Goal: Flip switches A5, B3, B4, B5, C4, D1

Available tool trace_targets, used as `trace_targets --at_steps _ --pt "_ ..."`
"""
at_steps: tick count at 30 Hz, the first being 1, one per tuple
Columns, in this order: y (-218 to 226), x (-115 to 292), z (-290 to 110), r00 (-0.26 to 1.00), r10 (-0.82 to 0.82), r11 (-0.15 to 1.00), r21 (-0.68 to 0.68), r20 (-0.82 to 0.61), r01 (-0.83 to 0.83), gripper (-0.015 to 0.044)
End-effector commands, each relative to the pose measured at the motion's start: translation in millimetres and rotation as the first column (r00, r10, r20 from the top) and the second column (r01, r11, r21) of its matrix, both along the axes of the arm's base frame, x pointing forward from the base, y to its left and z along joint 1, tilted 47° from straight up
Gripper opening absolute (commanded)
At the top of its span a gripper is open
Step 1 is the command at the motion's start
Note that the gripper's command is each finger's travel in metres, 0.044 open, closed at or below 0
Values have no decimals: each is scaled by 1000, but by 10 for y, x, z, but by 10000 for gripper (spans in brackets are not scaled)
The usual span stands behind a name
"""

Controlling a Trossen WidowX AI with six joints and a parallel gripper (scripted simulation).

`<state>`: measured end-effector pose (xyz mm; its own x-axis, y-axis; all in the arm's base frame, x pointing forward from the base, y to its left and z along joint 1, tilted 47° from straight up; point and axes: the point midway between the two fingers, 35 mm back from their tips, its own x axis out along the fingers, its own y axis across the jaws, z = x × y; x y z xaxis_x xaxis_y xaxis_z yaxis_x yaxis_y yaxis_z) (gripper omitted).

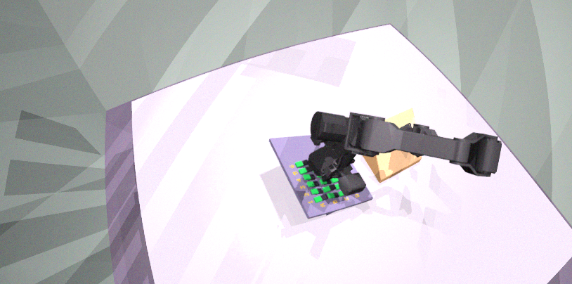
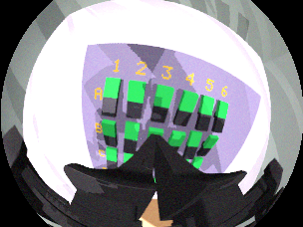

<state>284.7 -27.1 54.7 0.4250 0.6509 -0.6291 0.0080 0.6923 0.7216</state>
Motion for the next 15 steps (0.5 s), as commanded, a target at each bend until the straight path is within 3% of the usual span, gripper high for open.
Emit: trace_targets --at_steps 1,15 --pt "1 -2 -8 1000 -2 1000 1 -4 2 0" --pt "12 6 -19 1000 -2 1000 1 -4 2 0"
